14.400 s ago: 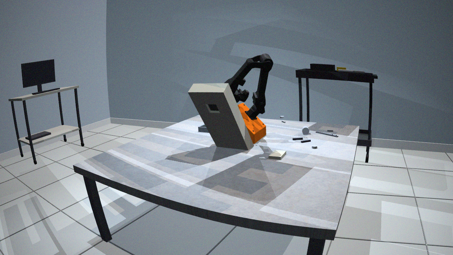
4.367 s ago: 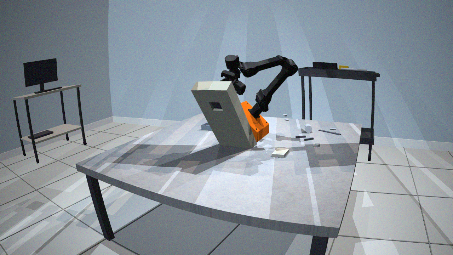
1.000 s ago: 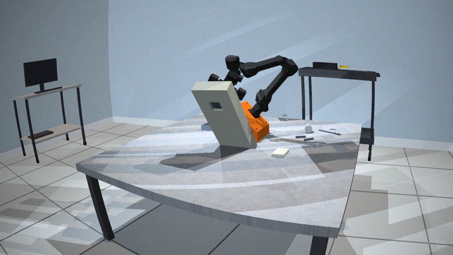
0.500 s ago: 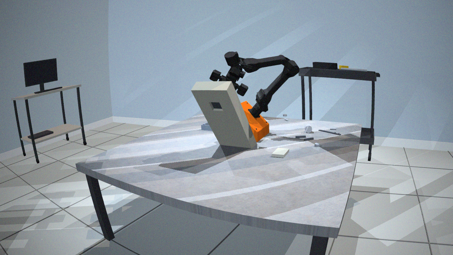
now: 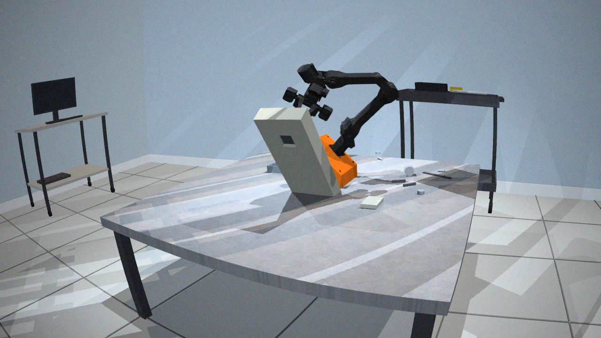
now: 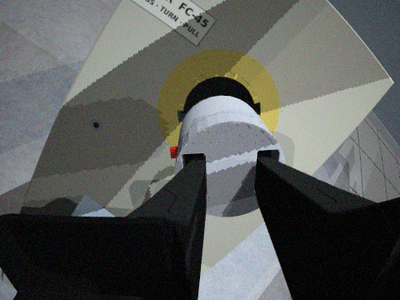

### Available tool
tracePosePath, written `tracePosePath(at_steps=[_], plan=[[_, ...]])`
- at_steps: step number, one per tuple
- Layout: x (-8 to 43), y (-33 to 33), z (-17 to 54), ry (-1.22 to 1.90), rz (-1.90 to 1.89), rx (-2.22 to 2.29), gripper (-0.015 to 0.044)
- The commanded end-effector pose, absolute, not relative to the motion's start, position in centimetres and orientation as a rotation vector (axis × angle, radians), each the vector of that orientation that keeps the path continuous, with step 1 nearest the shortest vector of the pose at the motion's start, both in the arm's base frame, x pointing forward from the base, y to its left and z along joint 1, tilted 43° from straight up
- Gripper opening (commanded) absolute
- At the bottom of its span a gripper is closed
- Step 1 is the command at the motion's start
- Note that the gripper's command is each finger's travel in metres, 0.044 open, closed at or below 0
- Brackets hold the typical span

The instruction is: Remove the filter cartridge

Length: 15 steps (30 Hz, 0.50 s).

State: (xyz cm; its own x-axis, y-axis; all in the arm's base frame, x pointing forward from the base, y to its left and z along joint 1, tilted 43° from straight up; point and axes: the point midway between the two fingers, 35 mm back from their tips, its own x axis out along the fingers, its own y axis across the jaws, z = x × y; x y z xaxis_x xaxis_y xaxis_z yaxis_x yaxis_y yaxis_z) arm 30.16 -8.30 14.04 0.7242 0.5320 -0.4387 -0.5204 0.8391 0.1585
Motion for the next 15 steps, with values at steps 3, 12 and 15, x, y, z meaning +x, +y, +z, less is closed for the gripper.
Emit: tracePosePath(at_steps=[3, 12, 15], plan=[[29.6, -7.9, 13.7, 0.48, 0.581, 0.012, 0.0], [27.9, -6.4, 11.8, 0.48, 0.581, 0.013, 0.0], [27.3, -5.9, 11.1, 0.48, 0.581, 0.013, 0.0]])
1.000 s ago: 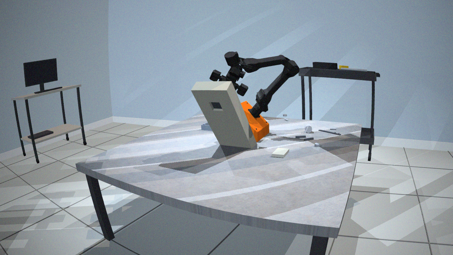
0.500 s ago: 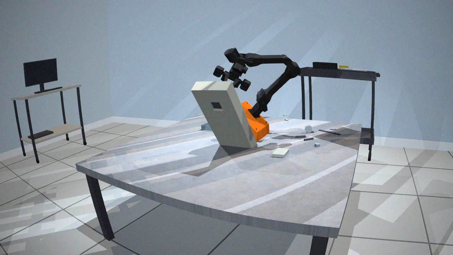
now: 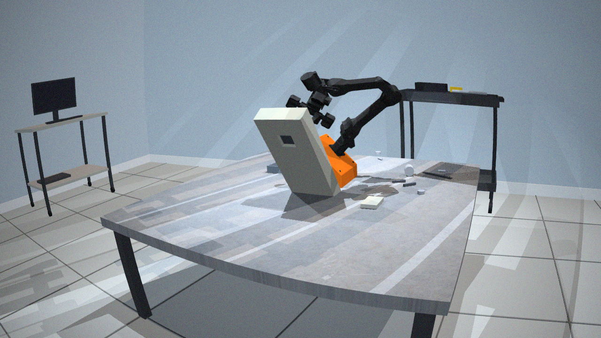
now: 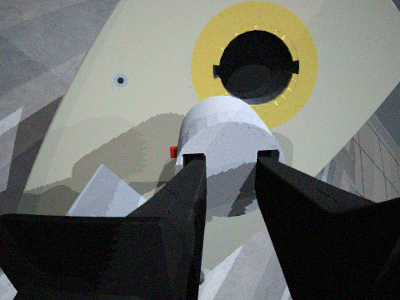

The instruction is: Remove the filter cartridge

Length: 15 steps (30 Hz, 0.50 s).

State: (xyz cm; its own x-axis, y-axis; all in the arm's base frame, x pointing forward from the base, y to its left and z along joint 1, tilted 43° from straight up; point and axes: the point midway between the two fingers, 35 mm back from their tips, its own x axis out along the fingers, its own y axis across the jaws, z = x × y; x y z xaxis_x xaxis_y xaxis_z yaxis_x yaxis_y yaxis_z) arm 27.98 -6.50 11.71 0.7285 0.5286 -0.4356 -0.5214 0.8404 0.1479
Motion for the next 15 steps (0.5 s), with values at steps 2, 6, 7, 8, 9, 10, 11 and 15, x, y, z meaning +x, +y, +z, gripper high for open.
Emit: tracePosePath(at_steps=[2, 6, 7, 8, 9, 10, 11, 15], plan=[[26.9, -5.5, 10.6, 0.48, 0.581, 0.013, 0.0], [26.1, -4.8, 9.8, 0.48, 0.581, 0.013, 0.0], [25.9, -4.7, 9.6, 0.481, 0.581, 0.013, 0.0], [25.8, -4.6, 9.5, 0.481, 0.581, 0.013, 0.0], [25.8, -4.6, 9.4, 0.481, 0.581, 0.013, 0.0], [26.2, -5.0, 9.8, 0.485, 0.58, 0.016, 0.0026], [26.2, -5.0, 9.8, 0.485, 0.58, 0.016, 0.0053], [26.2, -5.0, 9.8, 0.485, 0.58, 0.016, 0.0113]])
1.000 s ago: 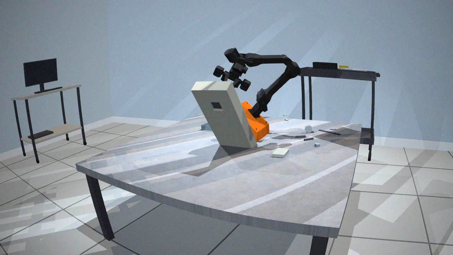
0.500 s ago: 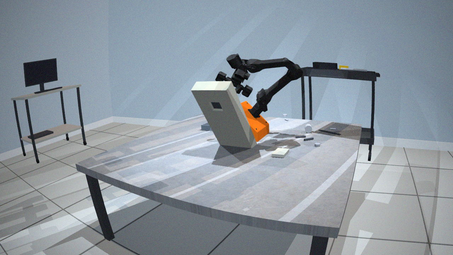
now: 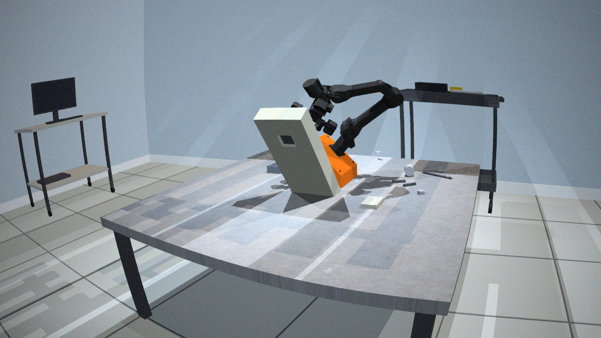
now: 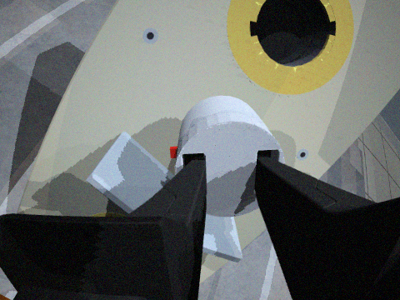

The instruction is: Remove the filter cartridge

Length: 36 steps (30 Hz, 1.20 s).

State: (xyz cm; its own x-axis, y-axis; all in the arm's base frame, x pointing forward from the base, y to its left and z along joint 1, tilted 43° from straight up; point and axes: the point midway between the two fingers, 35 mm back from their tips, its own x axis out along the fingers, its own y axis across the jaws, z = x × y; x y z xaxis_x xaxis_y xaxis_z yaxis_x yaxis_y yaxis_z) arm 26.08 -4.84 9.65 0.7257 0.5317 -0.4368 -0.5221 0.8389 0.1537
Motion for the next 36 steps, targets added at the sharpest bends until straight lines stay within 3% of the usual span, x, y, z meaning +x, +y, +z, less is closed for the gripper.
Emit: tracePosePath(at_steps=[1, 11, 22, 34, 36], plan=[[26.2, -5.0, 9.8, 0.485, 0.58, 0.016, 0.0113], [25.9, -4.7, 9.5, 0.481, 0.581, 0.013, 0.0113], [30.3, -8.4, 14.5, 0.48, 0.581, 0.012, 0.0113], [31.0, -13.4, 20.0, 0.476, 0.576, 0.001, 0.0428], [30.8, -12.9, 19.1, 0.519, 0.578, 0.053, 0.0375]])
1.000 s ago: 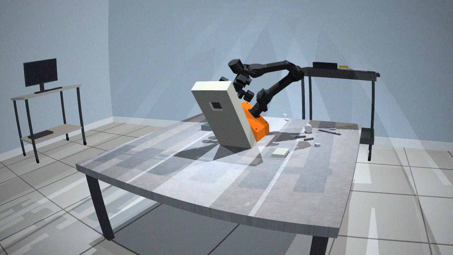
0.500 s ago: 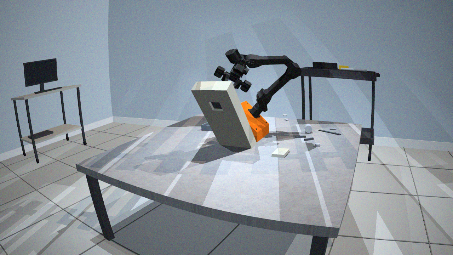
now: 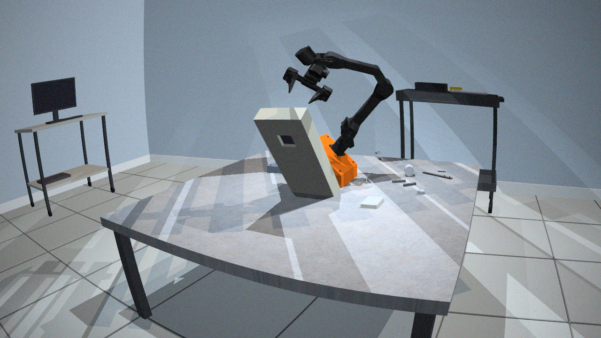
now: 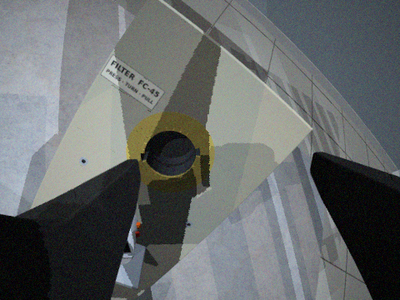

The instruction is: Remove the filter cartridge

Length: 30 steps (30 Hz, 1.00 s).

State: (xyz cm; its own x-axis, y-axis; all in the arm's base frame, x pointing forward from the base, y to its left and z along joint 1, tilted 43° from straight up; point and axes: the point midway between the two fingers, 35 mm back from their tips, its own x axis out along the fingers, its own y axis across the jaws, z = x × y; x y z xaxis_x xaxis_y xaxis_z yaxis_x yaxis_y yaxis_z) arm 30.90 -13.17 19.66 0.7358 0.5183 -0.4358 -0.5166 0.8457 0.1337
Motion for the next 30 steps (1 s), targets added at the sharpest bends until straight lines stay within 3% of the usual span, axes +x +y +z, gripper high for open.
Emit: tracePosePath(at_steps=[1, 3, 8, 30], plan=[[30.4, -12.2, 18.1, 0.574, 0.58, 0.116, 0.0349], [29.3, -10.3, 15.6, 0.722, 0.579, 0.273, 0.0305], [25.8, -6.2, 11.1, 1.06, 0.548, 0.571, 0.0305], [26.8, -4.4, 9.2, 1.073, 0.544, 0.579, 0.0305]])
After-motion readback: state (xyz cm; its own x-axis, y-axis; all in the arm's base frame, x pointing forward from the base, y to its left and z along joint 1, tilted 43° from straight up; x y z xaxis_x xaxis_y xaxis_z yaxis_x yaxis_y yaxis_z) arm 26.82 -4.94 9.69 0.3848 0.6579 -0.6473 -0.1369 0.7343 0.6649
